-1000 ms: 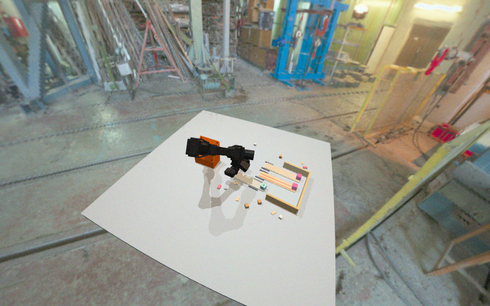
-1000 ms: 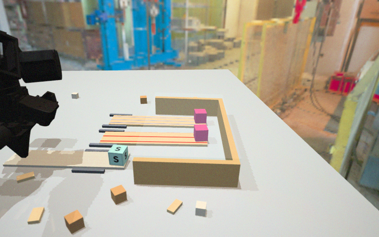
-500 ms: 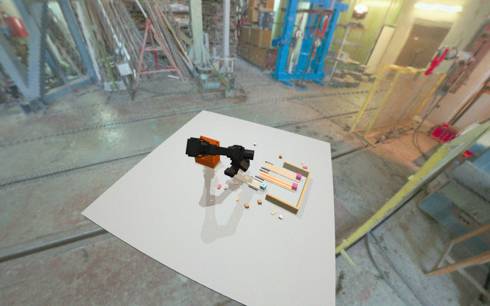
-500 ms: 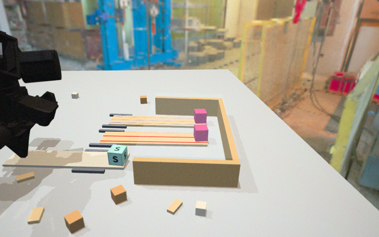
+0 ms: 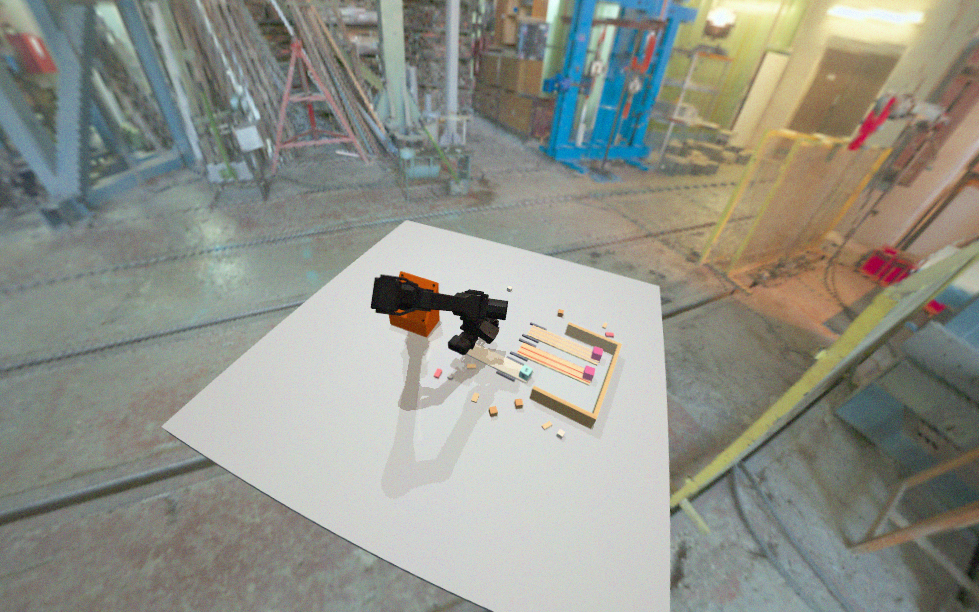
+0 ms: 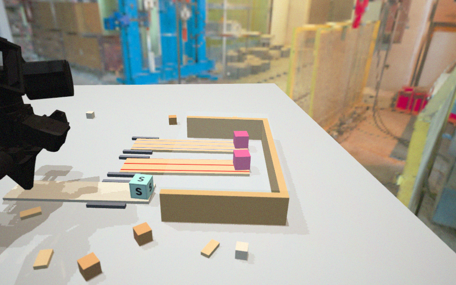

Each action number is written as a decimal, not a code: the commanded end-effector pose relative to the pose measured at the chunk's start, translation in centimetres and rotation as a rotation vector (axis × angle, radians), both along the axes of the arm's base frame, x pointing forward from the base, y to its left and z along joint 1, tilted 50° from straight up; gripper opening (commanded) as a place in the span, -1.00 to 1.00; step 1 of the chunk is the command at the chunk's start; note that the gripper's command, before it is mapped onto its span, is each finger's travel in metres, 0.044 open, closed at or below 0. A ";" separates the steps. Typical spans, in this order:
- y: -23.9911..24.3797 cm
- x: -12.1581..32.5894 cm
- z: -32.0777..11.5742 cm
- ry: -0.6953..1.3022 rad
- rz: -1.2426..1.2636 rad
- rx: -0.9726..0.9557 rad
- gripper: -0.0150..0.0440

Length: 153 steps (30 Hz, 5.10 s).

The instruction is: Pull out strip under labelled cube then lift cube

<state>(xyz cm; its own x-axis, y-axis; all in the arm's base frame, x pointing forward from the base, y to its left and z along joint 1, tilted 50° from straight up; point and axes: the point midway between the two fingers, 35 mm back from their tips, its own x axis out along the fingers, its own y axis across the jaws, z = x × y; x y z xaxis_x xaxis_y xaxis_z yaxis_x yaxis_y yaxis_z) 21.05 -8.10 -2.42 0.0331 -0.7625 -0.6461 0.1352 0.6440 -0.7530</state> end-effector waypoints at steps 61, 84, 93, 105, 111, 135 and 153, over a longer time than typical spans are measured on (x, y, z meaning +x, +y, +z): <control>2.7 16.2 6.0 -0.090 -0.104 0.011 1.00; 1.3 19.8 6.2 -0.093 -0.104 0.011 0.36; 0.2 19.9 5.2 -0.093 -0.104 0.011 0.36; -1.4 19.8 4.0 -0.093 -0.104 0.009 0.36; -1.8 19.8 3.7 -0.093 -0.104 0.008 0.36; 1.1 16.2 5.0 -0.093 -0.105 0.014 -0.49; 2.7 10.9 5.1 -0.087 -0.104 0.011 -0.49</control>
<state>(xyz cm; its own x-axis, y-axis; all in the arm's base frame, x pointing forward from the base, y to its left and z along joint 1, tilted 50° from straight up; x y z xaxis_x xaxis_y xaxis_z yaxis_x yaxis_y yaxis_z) 33.20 -5.56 3.02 0.0143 -0.7600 -0.6497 0.2672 0.6291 -0.7300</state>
